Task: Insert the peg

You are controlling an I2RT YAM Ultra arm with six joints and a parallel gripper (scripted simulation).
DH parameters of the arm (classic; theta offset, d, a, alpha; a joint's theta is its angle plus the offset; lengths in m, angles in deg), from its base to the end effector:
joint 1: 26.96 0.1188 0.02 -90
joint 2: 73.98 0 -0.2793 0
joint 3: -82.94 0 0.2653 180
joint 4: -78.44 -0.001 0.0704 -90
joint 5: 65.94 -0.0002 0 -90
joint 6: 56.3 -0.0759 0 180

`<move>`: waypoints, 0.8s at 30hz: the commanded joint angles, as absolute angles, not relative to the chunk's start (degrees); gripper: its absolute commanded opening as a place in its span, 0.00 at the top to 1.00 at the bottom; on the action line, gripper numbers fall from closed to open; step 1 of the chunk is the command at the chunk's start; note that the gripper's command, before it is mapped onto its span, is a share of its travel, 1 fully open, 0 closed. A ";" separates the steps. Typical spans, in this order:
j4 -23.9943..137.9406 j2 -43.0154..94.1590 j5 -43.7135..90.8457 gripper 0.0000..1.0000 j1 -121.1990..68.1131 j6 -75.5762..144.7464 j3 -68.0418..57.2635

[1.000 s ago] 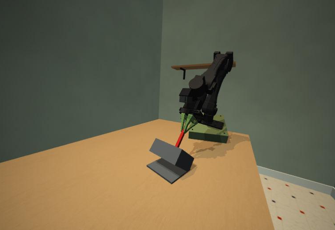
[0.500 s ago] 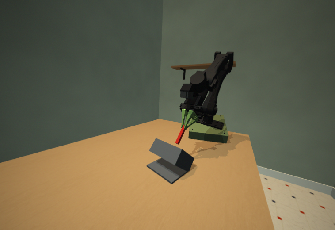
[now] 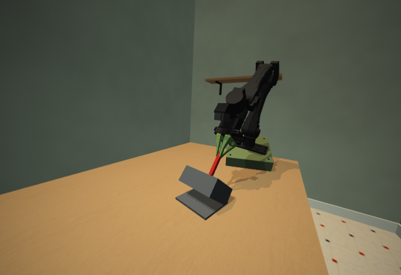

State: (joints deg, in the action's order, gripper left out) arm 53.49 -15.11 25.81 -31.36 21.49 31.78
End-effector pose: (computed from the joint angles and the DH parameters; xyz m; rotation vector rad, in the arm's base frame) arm 0.2610 -0.0168 0.2432 0.2918 2.1227 0.1124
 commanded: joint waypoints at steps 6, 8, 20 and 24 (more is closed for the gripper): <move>53.34 -15.26 26.05 1.00 -31.88 21.50 29.30; 52.92 -15.36 26.06 1.00 -31.89 21.51 28.97; 52.99 -16.54 26.13 1.00 -31.97 21.54 30.26; 52.98 -16.88 26.15 1.00 -31.99 21.56 30.59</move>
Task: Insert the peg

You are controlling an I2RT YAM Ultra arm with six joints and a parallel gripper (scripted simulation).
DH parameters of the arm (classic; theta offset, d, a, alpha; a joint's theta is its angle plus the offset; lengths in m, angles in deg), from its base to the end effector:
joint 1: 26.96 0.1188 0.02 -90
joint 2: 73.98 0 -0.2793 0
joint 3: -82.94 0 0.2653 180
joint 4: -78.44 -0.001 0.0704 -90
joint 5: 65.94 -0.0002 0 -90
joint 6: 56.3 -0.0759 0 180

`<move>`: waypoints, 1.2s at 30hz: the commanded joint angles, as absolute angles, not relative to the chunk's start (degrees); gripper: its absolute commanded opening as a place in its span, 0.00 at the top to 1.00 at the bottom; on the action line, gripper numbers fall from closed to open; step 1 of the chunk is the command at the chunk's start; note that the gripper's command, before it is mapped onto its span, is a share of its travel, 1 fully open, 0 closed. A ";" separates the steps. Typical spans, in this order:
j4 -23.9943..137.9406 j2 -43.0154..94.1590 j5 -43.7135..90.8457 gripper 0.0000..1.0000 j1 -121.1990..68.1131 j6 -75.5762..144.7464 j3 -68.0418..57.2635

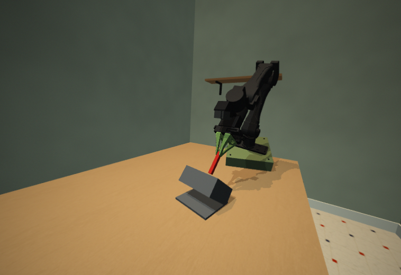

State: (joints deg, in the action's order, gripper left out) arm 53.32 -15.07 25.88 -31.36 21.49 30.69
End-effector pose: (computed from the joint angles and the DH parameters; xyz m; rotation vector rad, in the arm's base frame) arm 0.2630 -0.0168 0.2500 0.2886 2.1076 0.1144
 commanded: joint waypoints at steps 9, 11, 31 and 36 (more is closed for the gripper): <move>55.25 -14.95 26.09 1.00 -31.93 21.52 30.95; 55.31 -14.82 26.09 1.00 -31.92 21.52 30.88; 51.81 -19.75 25.68 1.00 -31.44 21.27 32.30; 51.56 -21.24 25.79 1.00 -31.56 21.33 33.55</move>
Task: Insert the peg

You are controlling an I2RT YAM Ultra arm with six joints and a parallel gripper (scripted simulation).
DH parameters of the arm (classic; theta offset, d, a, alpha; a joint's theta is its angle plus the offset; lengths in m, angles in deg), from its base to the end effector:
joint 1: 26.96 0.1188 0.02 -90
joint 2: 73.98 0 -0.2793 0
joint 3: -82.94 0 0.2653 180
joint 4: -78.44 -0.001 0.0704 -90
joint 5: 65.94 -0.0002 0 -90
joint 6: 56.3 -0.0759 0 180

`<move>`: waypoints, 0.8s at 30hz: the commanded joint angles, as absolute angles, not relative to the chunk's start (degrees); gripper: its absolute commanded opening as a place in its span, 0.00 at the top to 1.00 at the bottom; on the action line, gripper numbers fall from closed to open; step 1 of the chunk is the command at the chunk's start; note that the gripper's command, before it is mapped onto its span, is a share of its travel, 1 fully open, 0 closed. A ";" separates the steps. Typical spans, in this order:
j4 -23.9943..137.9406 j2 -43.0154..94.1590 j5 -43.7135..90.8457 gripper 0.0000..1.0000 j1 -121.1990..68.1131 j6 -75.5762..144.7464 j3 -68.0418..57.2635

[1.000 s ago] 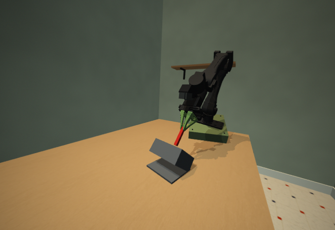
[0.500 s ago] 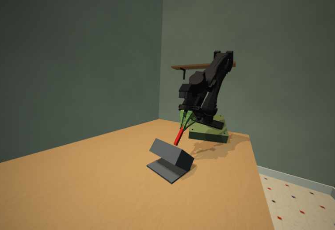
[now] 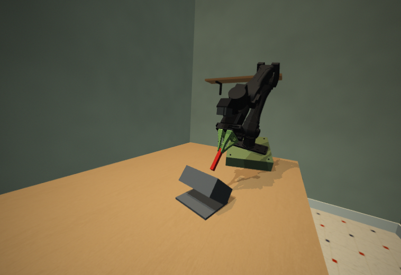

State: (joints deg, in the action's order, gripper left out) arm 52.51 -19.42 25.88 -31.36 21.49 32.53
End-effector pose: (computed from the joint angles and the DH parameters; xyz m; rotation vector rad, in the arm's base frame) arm 0.2486 -0.0157 0.2537 0.2840 2.0783 0.1156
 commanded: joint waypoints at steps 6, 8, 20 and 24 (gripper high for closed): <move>50.72 -22.36 25.96 1.00 -31.77 21.44 33.82; 50.49 -22.63 26.05 1.00 -31.87 21.49 33.87; 50.87 -23.14 26.54 1.00 -32.45 21.78 34.78; 51.92 -21.98 26.55 1.00 -32.47 21.79 34.69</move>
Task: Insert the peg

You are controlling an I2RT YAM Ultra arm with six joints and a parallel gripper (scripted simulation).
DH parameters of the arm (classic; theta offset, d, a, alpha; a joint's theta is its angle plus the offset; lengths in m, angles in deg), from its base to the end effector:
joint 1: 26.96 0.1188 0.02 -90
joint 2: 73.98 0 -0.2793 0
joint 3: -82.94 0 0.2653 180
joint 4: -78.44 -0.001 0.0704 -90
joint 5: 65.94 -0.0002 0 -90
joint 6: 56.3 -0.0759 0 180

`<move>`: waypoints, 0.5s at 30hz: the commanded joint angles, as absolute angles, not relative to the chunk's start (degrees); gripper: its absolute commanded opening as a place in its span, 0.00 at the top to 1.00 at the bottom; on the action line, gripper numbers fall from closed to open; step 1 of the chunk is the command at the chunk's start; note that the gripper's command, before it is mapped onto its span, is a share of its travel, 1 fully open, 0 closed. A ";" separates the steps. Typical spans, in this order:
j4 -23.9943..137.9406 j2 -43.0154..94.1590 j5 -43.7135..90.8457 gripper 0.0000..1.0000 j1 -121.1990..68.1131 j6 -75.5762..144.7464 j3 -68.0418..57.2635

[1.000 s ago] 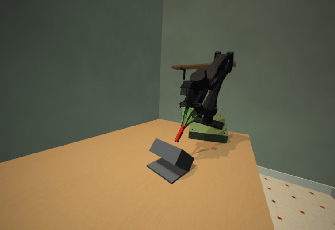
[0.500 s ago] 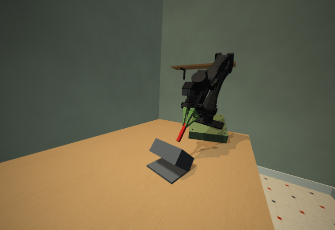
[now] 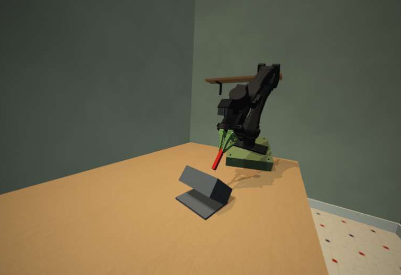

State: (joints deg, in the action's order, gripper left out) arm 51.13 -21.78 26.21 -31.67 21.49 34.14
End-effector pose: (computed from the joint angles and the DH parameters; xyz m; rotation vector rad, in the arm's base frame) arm 0.2388 -0.0158 0.2489 0.2879 2.0888 0.1180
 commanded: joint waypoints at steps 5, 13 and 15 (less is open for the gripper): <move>52.78 -20.99 26.53 1.00 -32.45 21.78 34.55; 55.40 -18.36 26.45 1.00 -32.35 21.73 34.54; 55.89 -17.64 26.43 1.00 -32.34 21.72 34.31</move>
State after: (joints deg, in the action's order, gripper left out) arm 54.11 -18.65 26.25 -31.67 21.49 34.14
